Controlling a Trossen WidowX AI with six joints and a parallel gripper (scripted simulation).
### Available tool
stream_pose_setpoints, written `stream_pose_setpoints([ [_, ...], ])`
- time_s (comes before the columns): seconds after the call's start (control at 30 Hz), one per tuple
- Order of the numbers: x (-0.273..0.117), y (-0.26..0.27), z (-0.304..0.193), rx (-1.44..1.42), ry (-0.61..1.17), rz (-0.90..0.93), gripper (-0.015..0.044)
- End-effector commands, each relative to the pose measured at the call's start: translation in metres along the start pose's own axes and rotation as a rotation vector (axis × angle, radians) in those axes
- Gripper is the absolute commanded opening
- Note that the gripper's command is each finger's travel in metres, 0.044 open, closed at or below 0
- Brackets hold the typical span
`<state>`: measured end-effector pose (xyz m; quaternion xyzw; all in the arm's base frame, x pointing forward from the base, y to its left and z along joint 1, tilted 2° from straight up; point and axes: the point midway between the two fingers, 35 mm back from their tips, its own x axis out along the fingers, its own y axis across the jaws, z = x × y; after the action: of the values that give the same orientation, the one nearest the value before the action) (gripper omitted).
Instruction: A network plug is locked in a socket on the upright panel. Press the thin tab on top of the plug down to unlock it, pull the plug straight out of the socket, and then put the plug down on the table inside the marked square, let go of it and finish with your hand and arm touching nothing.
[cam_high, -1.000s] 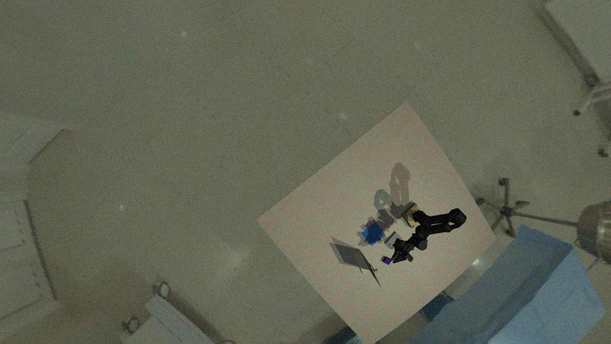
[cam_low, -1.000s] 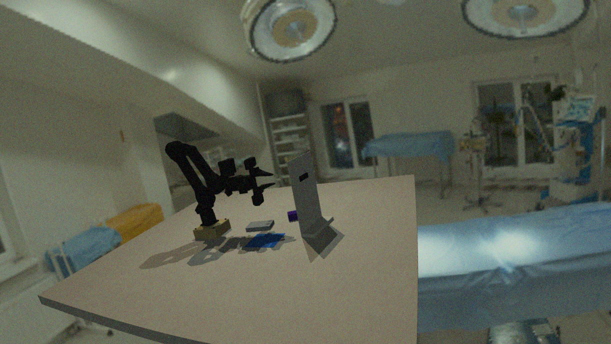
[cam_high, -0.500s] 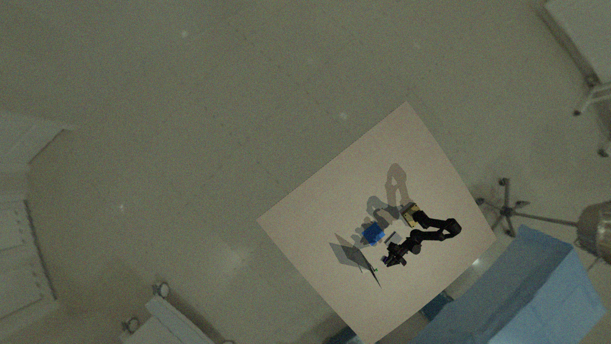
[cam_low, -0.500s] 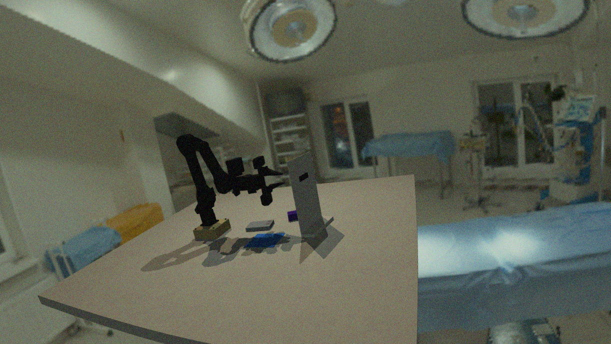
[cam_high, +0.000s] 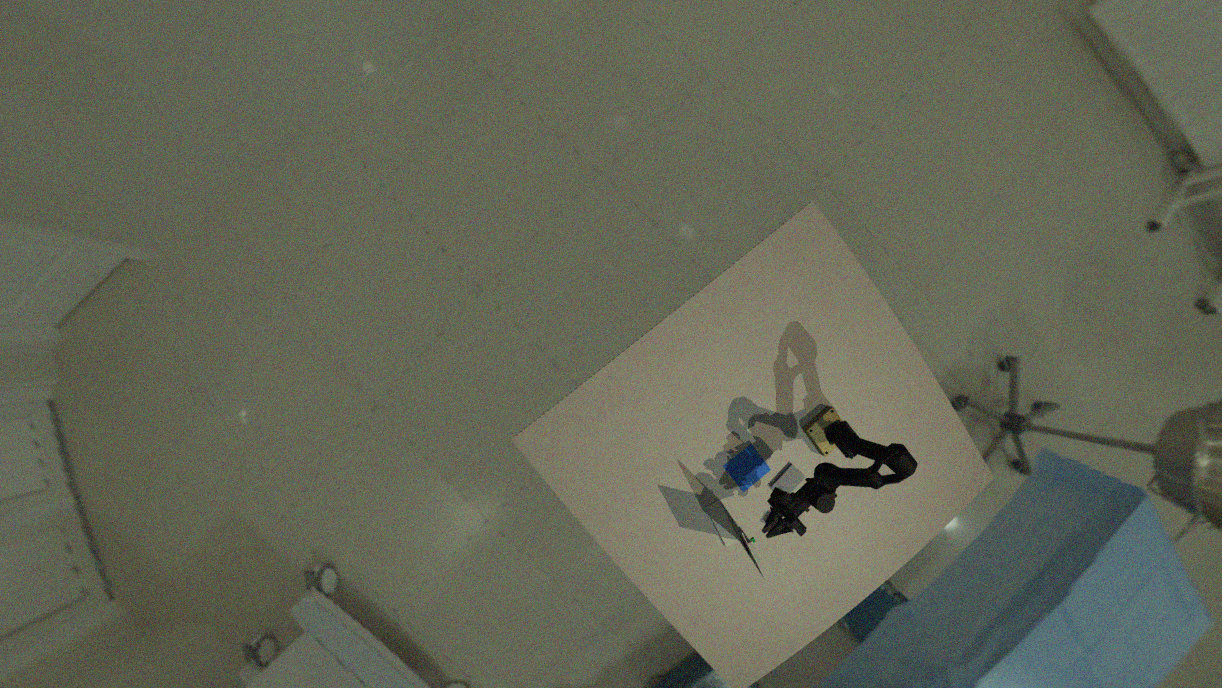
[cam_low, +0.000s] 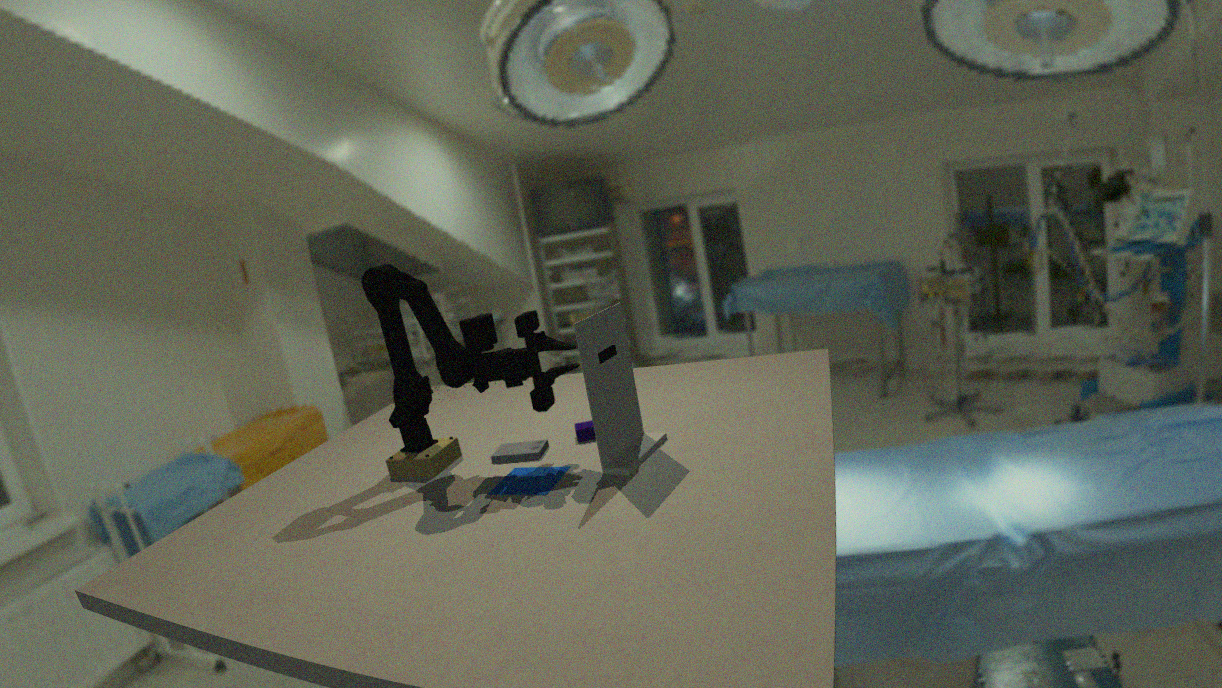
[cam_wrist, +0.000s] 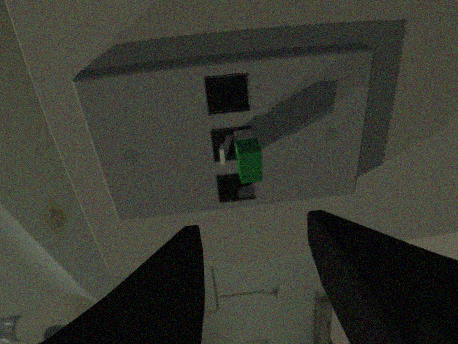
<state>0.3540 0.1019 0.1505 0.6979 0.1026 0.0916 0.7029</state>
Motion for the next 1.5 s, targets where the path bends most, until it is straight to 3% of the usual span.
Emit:
stream_pose_setpoints([
  [0.0,0.007,0.000,0.002,0.004,0.002,-0.001,0.0156],
  [0.87,0.044,-0.001,0.013,0.003,0.003,0.002,0.0156],
  [0.97,0.044,-0.001,0.013,0.003,0.003,0.002,0.0077],
  [1.47,0.044,-0.001,0.012,0.003,0.003,0.002,0.0000],
])
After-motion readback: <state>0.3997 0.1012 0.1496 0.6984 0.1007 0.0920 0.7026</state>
